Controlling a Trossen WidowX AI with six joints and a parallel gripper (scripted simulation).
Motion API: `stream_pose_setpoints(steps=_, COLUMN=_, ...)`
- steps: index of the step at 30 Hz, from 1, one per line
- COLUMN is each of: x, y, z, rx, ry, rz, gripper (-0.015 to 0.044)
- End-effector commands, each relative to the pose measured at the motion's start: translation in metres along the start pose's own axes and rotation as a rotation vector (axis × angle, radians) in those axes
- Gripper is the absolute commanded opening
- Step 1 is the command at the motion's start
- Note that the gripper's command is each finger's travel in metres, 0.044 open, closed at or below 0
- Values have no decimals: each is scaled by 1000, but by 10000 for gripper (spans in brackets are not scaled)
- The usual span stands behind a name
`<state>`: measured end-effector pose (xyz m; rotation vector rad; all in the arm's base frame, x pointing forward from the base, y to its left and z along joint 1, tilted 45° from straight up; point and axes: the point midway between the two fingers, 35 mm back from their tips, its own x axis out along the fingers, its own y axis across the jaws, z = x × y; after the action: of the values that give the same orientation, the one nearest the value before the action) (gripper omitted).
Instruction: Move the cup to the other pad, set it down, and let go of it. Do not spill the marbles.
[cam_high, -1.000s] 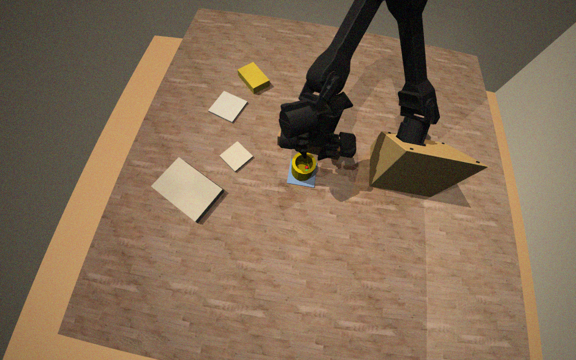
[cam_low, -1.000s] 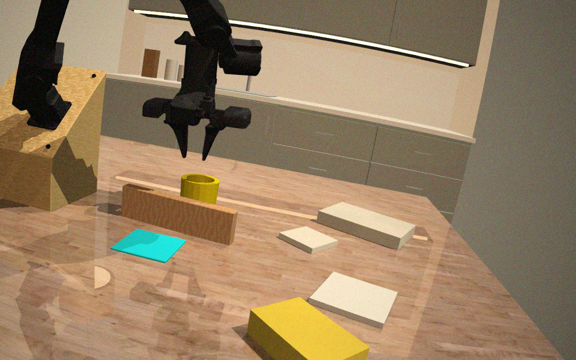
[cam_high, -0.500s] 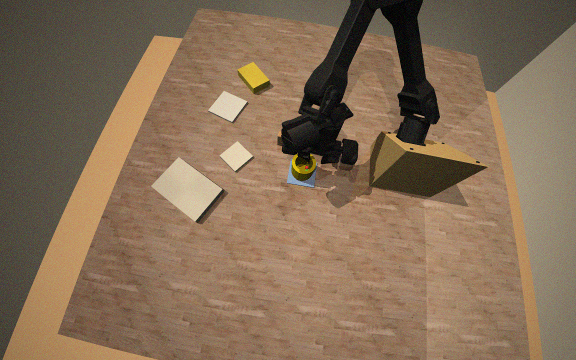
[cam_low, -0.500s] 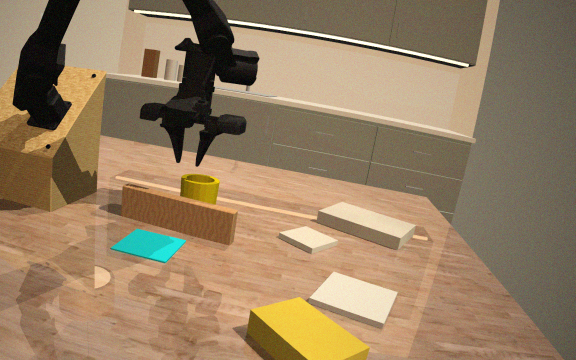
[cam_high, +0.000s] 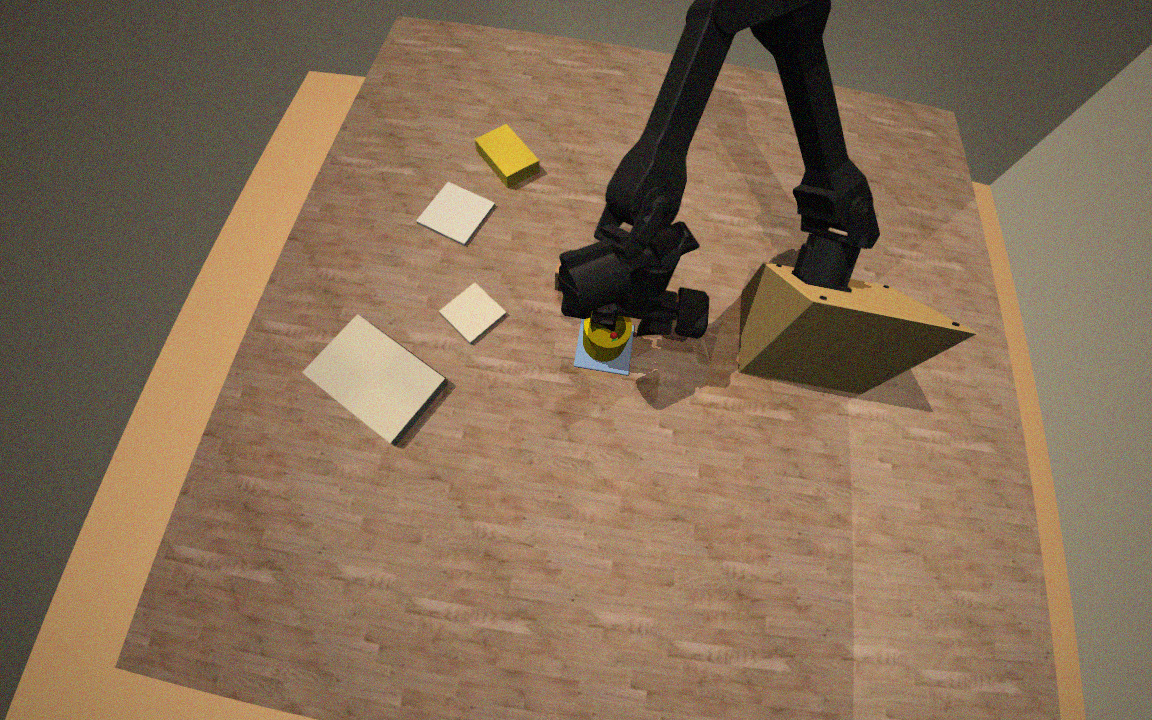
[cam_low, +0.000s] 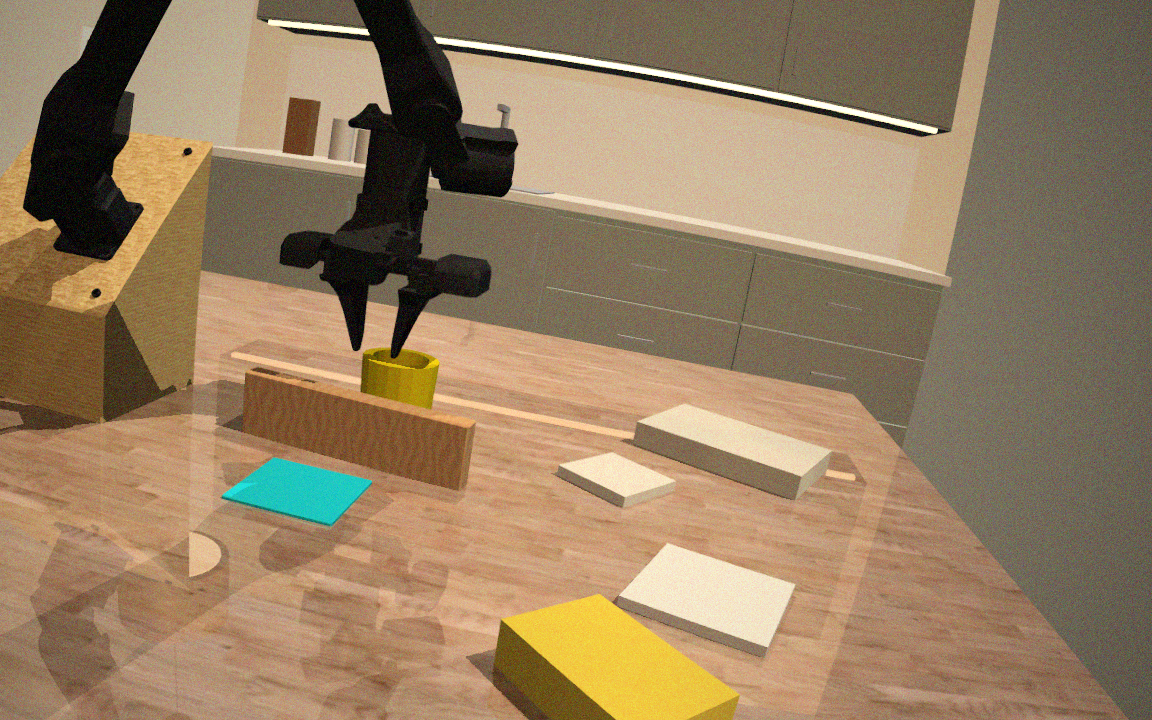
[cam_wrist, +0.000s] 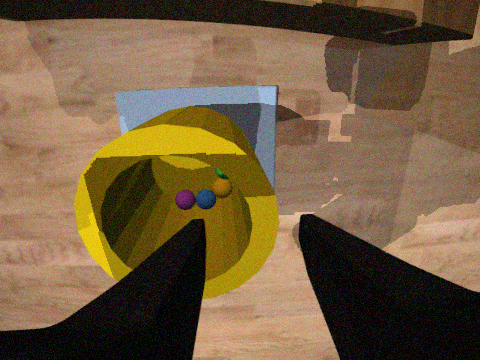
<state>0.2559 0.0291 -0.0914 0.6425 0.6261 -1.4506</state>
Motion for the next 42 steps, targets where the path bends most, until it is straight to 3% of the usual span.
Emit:
stream_pose_setpoints(steps=1, x=9, y=-2, z=2, rx=-5, ry=-9, rz=-5, gripper=167)
stream_pose_setpoints(steps=23, x=34, y=-4, z=3, rx=-5, ry=-13, rz=-6, gripper=167)
stream_pose_setpoints(steps=42, x=32, y=-3, z=2, rx=-2, ry=-6, rz=-5, gripper=40)
